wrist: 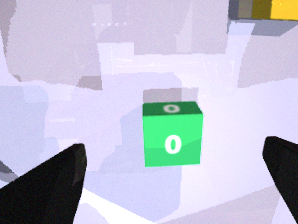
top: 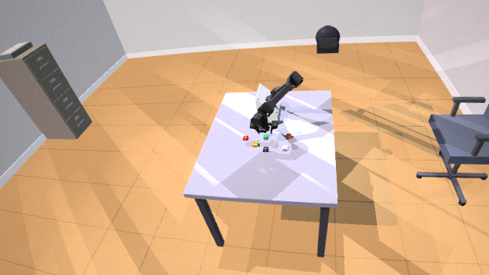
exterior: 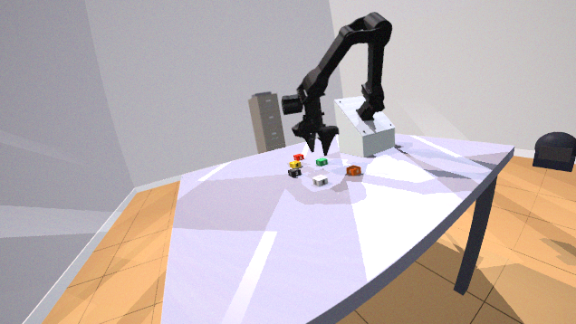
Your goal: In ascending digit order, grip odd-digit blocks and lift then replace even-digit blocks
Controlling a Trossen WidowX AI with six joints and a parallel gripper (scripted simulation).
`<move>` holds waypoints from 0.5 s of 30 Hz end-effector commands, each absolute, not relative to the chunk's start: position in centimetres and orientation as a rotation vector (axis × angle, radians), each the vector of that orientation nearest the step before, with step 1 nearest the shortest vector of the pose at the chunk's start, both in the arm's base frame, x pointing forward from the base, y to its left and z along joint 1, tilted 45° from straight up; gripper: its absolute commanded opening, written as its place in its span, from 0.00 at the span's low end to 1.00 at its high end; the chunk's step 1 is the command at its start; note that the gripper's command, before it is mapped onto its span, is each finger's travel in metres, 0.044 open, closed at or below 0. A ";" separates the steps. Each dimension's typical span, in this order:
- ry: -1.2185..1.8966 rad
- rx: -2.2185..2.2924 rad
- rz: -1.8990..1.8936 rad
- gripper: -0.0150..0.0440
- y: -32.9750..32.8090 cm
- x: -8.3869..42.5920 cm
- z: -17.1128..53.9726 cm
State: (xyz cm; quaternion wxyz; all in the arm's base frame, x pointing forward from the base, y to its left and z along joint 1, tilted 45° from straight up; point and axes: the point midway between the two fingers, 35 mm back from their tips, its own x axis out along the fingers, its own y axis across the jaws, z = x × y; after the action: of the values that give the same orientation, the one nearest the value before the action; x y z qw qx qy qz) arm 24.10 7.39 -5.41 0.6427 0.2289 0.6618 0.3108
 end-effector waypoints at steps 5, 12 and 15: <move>1.509 0.512 0.704 0.62 1.6 24.7 0.2; 1.509 0.512 0.705 0.46 1.5 24.7 0.4; 1.509 0.512 0.705 0.46 1.5 24.7 0.4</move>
State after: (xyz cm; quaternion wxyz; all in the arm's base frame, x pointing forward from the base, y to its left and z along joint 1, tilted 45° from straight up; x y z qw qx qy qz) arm 24.65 1.71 0.26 0.6424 0.2282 0.6631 0.3091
